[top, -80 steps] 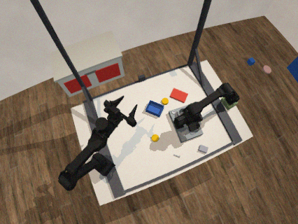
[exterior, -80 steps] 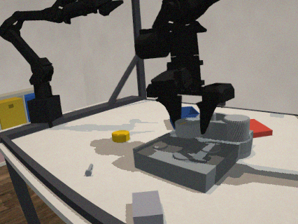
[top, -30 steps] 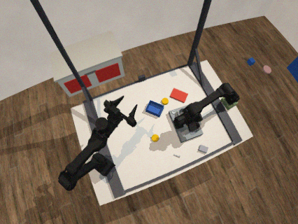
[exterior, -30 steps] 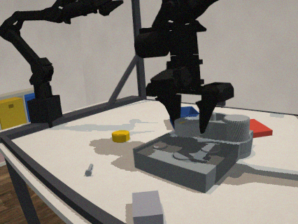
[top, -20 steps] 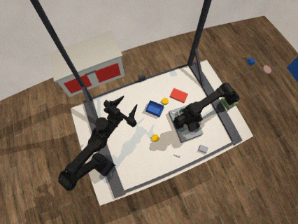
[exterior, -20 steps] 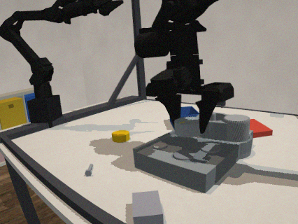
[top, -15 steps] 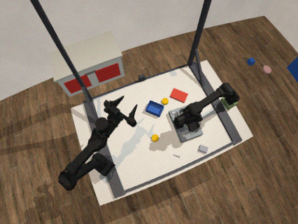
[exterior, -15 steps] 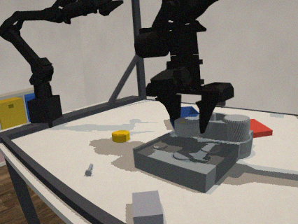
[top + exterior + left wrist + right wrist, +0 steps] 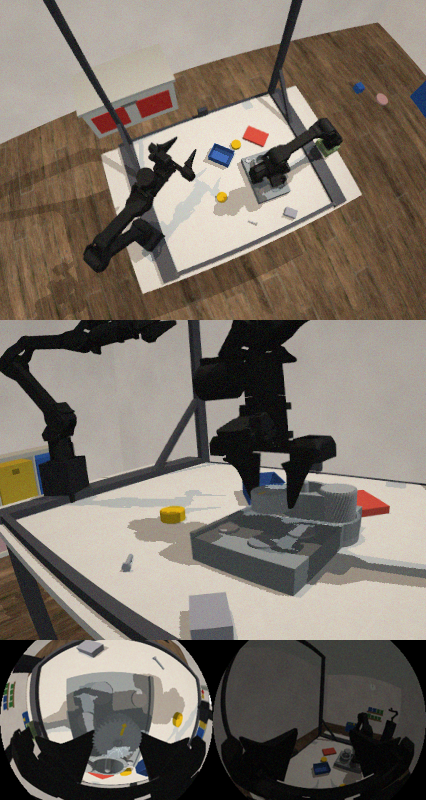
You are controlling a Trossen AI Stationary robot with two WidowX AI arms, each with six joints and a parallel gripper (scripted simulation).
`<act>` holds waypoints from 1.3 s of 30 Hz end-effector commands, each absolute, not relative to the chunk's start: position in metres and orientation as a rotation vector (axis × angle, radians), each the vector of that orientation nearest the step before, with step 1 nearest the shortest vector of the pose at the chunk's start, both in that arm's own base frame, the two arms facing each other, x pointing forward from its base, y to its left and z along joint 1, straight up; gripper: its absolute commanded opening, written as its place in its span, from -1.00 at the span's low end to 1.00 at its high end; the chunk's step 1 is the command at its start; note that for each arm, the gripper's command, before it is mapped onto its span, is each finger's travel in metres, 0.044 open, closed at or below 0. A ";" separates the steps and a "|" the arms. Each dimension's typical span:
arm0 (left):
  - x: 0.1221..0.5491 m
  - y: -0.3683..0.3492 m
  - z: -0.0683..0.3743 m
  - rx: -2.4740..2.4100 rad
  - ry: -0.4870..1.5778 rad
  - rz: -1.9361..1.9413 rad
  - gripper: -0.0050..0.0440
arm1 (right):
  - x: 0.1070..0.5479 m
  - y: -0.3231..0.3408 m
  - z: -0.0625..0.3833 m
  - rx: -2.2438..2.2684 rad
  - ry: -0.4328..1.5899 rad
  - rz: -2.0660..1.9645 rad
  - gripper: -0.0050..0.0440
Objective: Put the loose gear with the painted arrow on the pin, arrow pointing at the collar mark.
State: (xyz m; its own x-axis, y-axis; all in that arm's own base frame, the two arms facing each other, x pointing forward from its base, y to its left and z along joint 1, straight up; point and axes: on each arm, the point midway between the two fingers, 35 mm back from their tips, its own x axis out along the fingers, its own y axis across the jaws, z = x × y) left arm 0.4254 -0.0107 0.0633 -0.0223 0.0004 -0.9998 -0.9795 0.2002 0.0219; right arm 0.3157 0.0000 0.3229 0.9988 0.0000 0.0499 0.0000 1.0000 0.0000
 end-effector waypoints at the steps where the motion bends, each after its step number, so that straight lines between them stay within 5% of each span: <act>1: 0.421 -0.008 0.100 -1.081 1.255 1.031 -0.80 | 0.314 0.000 0.331 0.000 -0.070 0.000 0.84; 17: 0.383 -0.001 0.136 -1.067 1.261 1.015 -0.80 | 0.314 0.000 0.331 0.000 -0.070 0.000 0.84; 39: 0.390 -0.034 0.138 -0.272 1.492 0.248 -0.80 | 0.314 0.000 0.331 0.000 -0.070 0.000 0.84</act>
